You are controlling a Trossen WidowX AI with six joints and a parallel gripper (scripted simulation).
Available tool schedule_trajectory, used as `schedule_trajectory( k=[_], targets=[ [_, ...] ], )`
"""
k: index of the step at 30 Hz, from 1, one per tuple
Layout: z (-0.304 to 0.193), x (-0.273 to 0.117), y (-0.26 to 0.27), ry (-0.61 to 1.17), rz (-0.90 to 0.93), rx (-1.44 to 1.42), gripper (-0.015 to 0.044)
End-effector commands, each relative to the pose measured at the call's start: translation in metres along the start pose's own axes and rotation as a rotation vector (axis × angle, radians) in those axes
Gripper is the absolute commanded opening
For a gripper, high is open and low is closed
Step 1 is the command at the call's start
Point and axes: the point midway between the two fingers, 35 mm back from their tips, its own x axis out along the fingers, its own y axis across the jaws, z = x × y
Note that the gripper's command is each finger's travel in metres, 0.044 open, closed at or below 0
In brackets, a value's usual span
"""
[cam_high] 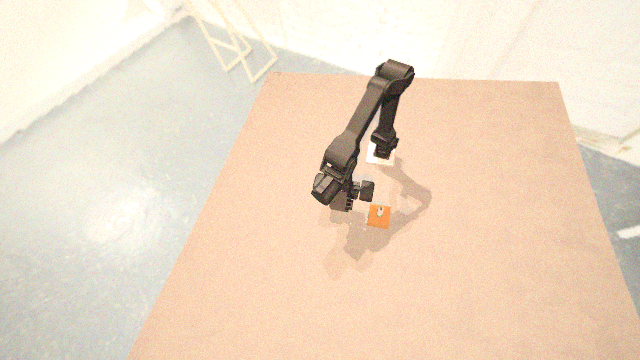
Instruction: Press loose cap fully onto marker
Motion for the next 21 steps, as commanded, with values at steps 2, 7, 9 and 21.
schedule_trajectory(
  k=[2, 7, 9, 21],
  targets=[
    [0.001, -0.016, 0.0, -0.012, -0.003, -0.004, 0.0],
    [0.003, -0.018, 0.004, -0.013, -0.003, -0.005, 0.0],
    [0.006, -0.02, 0.009, -0.014, -0.003, -0.007, 0.0],
    [0.019, -0.035, 0.042, -0.016, 0.0, -0.009, 0.0]
  ],
)
